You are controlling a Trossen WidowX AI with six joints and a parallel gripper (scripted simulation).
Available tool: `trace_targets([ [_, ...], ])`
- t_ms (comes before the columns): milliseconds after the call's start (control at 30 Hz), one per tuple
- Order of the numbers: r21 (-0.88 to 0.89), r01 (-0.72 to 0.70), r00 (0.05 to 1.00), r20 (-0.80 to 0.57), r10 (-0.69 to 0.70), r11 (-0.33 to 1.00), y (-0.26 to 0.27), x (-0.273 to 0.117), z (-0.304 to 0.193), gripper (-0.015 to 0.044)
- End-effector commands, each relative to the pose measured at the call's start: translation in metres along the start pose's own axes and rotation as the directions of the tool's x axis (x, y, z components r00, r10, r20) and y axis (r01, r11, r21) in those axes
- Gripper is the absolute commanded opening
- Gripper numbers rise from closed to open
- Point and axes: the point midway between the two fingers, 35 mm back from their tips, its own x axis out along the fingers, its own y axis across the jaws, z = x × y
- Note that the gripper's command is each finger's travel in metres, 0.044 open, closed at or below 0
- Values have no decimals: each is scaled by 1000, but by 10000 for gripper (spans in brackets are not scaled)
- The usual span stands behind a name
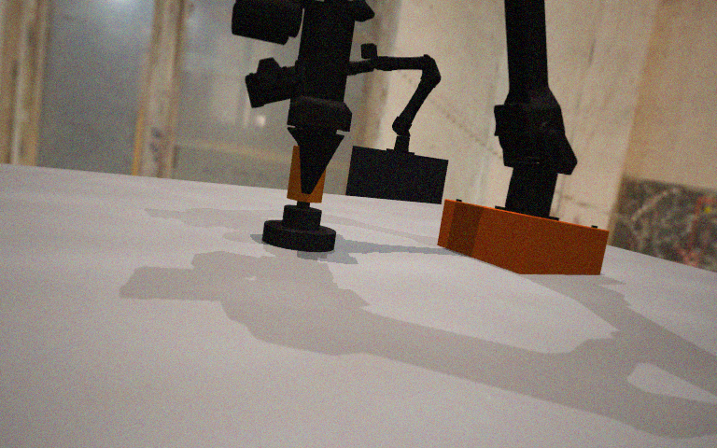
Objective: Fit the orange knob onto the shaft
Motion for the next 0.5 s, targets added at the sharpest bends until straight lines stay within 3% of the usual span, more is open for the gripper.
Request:
trace_targets([
  [0,32,2,1000,-2,-2,999,-1,4,-1,0],
  [467,34,0,1000,-1,0,999,0,9,-1,0],
])
